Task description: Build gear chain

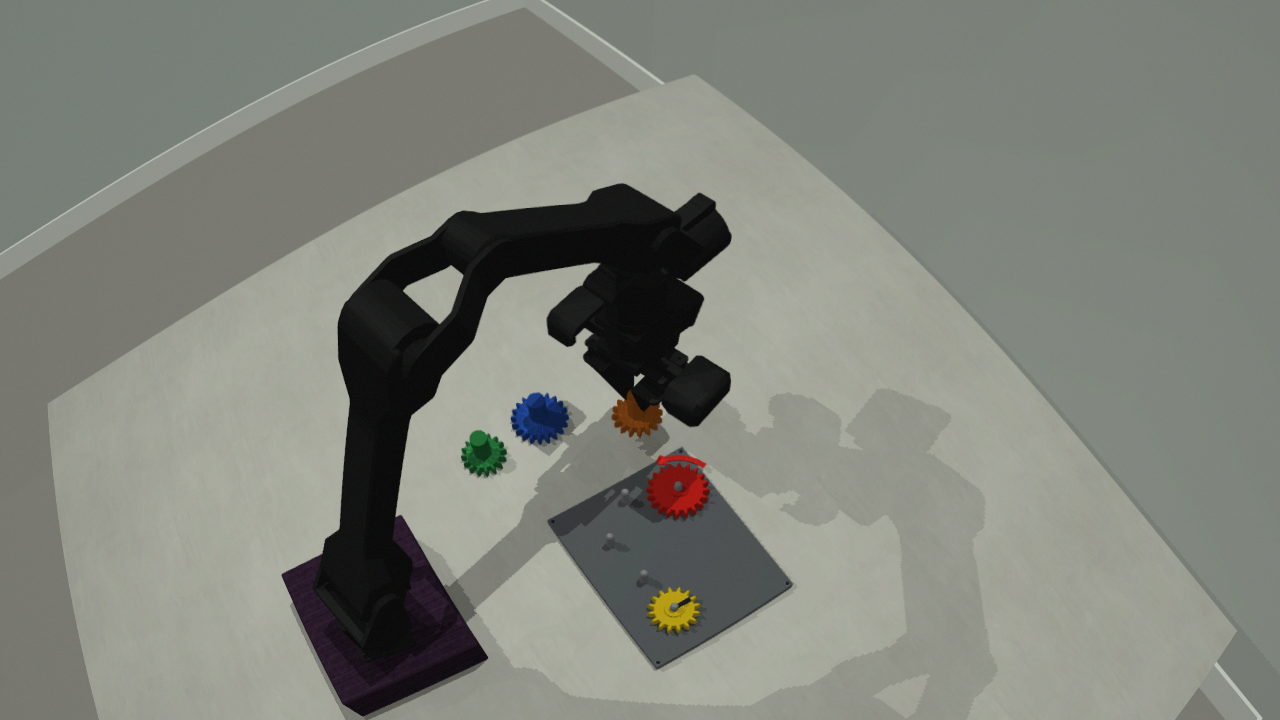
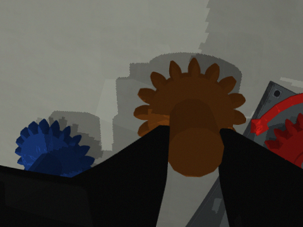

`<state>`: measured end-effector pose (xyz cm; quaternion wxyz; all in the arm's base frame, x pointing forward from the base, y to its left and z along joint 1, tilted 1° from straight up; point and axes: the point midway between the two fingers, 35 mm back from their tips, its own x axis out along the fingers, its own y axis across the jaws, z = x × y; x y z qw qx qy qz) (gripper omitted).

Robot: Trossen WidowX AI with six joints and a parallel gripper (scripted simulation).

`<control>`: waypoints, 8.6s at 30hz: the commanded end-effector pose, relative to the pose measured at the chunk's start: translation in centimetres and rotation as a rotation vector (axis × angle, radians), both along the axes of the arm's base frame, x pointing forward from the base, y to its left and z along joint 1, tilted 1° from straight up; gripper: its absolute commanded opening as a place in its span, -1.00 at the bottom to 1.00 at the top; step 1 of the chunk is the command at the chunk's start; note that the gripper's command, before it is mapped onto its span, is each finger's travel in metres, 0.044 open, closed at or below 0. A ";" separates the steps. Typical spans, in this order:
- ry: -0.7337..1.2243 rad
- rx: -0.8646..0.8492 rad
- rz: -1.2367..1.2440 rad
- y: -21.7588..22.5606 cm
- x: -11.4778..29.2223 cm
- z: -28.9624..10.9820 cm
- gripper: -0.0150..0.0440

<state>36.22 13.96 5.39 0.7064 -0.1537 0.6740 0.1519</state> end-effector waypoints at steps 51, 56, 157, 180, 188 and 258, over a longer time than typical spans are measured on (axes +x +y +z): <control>-0.008 0.001 0.003 -0.8 -1.2 10.6 -0.49; -0.008 0.001 0.003 -1.3 -1.3 10.1 -0.49; -0.006 -0.006 0.052 -7.6 -5.2 1.8 -0.49; -0.005 -0.004 0.004 -7.5 -5.0 -1.6 -0.49; -0.004 0.004 -0.175 -7.6 -5.1 -1.9 -0.49; -0.004 -0.002 0.211 6.2 -9.5 1.4 1.00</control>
